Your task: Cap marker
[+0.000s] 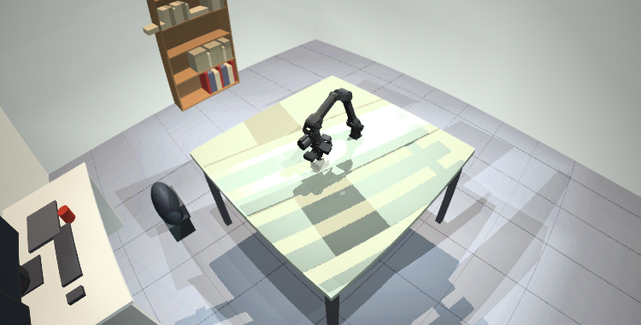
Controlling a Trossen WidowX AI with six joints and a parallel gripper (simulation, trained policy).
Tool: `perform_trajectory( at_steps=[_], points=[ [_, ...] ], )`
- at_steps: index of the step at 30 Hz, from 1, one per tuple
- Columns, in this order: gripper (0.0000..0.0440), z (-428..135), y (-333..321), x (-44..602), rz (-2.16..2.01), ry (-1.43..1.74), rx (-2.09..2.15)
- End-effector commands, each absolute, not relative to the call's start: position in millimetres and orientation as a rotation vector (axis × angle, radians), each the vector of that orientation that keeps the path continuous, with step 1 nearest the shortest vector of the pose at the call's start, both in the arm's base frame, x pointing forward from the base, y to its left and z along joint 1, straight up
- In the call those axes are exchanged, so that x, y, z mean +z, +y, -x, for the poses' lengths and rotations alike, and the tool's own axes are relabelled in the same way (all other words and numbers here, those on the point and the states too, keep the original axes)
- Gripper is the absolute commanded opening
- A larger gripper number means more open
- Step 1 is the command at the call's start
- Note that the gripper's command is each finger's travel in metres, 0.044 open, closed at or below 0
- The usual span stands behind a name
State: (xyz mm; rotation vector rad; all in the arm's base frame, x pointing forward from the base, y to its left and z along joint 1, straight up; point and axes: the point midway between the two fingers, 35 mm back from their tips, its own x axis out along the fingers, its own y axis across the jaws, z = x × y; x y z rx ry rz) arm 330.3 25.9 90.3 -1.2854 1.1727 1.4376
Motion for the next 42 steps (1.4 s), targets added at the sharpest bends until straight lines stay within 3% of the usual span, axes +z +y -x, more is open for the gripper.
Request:
perform_trajectory(
  at_steps=[1,5,16,35,38,42],
  points=[
    [0.0154,-329.6,26.1,86.9,1.315,1.153,1.444],
    [0.017,-330.0,24.1,87.1,1.342,1.137,1.445],
    [0.044,-321.0,22.4,94.2,1.427,1.156,1.503],
    [0.0436,-318.4,22.9,163.0,1.538,1.076,1.541],
    [0.0402,-318.0,22.6,168.7,1.543,1.073,1.548],
    [0.03,-318.9,22.3,171.4,1.533,1.081,1.551]
  ],
)
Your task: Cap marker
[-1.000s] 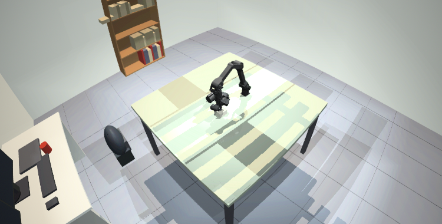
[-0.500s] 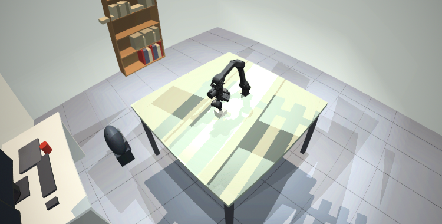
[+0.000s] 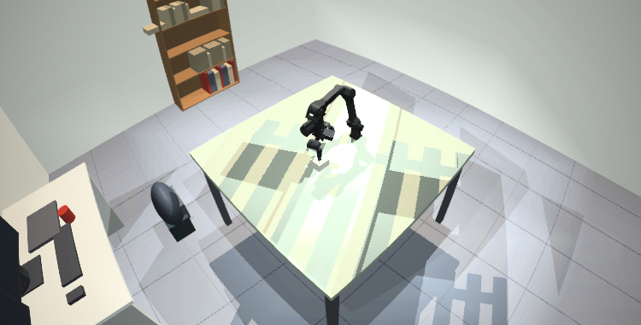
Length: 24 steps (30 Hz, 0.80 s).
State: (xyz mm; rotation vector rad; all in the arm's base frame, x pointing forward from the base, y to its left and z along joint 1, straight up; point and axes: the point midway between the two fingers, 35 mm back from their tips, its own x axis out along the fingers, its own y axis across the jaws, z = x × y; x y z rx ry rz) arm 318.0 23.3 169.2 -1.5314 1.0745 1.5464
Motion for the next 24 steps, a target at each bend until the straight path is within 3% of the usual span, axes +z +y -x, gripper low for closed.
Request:
perform_trajectory(
  at_steps=[1,11,24],
  points=[
    [0.0273,-318.8,22.2,171.1,1.529,1.084,1.554],
    [0.0011,-316.4,23.4,156.0,1.486,1.102,1.622],
    [0.0006,-301.2,27.7,149.3,1.424,1.069,1.695]
  ],
)
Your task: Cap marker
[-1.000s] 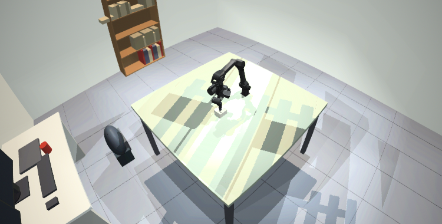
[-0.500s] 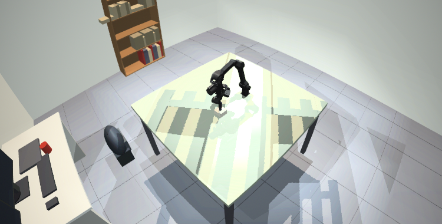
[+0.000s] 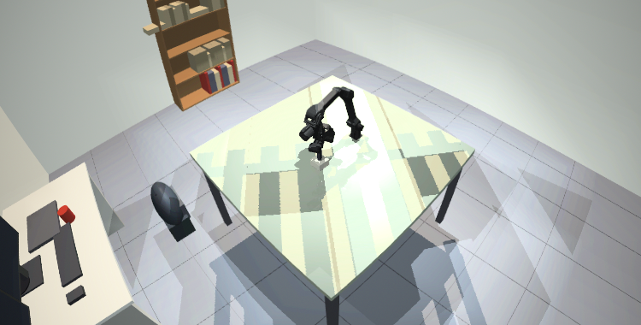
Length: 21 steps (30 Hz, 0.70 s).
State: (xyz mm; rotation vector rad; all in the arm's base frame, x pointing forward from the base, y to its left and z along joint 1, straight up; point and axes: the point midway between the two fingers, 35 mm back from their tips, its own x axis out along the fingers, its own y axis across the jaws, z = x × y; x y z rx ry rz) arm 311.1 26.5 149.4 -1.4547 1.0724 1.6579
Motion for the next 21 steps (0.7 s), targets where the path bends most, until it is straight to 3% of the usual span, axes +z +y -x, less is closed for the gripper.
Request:
perform_trajectory(
  at_steps=[1,21],
  points=[
    [0.0007,-298.1,27.3,152.2,1.418,1.065,1.702],
    [0.0013,-278.1,22.0,194.9,1.483,0.869,1.655]
  ],
)
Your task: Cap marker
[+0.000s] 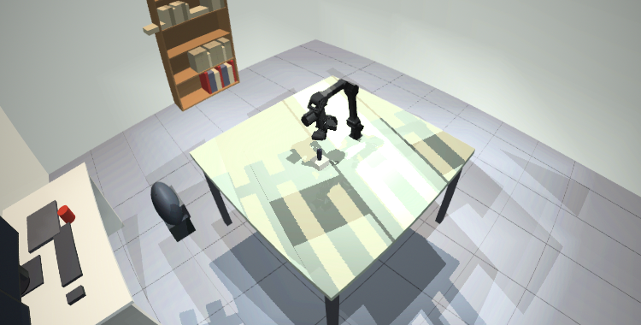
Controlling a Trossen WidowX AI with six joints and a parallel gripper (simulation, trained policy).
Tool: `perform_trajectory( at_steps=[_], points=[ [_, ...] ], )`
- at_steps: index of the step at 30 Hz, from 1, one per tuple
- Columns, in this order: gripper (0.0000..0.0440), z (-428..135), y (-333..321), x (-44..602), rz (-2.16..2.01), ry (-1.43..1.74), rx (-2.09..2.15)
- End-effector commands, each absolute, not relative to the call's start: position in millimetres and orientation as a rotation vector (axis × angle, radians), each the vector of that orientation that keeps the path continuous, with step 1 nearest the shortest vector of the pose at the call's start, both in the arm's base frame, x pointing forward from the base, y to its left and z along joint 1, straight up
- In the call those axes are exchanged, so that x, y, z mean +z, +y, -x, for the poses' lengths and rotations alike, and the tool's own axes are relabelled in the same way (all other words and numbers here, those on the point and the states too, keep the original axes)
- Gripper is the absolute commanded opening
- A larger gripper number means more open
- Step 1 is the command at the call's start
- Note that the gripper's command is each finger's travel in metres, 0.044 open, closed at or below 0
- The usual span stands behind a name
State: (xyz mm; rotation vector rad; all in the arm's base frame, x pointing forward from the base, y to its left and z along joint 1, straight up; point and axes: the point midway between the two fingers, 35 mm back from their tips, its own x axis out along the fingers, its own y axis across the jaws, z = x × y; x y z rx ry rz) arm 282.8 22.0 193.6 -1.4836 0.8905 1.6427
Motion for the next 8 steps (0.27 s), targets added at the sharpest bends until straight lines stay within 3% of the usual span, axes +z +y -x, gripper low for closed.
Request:
perform_trajectory(
  at_steps=[1,8],
  points=[
    [0.0012,-277.0,22.0,196.0,1.488,0.861,1.655],
    [0.0016,-269.3,22.3,204.7,1.528,0.802,1.655]
  ],
)
